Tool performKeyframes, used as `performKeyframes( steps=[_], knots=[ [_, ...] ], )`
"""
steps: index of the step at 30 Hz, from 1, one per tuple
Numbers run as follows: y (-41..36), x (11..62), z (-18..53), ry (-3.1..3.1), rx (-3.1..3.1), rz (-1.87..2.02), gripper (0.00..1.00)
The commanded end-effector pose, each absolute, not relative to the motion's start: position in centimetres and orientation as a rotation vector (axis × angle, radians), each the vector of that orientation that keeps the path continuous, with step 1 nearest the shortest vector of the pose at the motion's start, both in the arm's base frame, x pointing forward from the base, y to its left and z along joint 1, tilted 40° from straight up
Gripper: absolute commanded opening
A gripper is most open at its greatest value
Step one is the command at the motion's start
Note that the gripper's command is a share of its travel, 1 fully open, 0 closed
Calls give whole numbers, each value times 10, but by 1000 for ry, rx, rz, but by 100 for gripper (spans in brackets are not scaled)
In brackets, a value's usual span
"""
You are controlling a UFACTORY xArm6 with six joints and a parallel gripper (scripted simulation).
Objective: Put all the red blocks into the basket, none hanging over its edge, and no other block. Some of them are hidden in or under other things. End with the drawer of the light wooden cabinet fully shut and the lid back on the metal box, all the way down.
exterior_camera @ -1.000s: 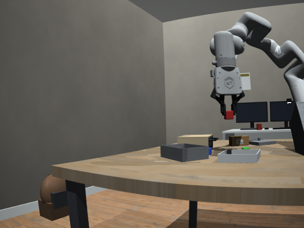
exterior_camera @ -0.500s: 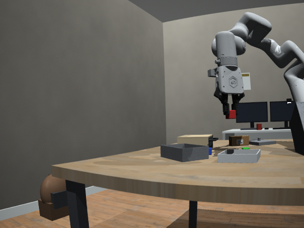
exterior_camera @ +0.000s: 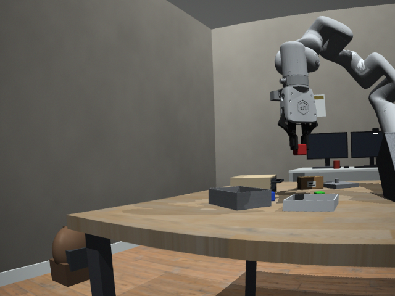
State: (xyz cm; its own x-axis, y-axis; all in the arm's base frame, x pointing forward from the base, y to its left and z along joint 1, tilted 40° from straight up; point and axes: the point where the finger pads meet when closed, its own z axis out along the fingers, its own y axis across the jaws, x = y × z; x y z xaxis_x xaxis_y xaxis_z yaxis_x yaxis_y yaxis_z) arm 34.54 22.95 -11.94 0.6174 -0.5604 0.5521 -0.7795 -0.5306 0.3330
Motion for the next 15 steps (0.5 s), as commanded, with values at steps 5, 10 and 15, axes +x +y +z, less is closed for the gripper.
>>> performKeyframes(
  steps=[5,10,15],
  knots=[
    [228,347,-122,-1052,2287,518,0],
    [225,347,-126,-1052,2287,518,0],
    [222,348,-129,-1052,2287,518,0]
  ],
)
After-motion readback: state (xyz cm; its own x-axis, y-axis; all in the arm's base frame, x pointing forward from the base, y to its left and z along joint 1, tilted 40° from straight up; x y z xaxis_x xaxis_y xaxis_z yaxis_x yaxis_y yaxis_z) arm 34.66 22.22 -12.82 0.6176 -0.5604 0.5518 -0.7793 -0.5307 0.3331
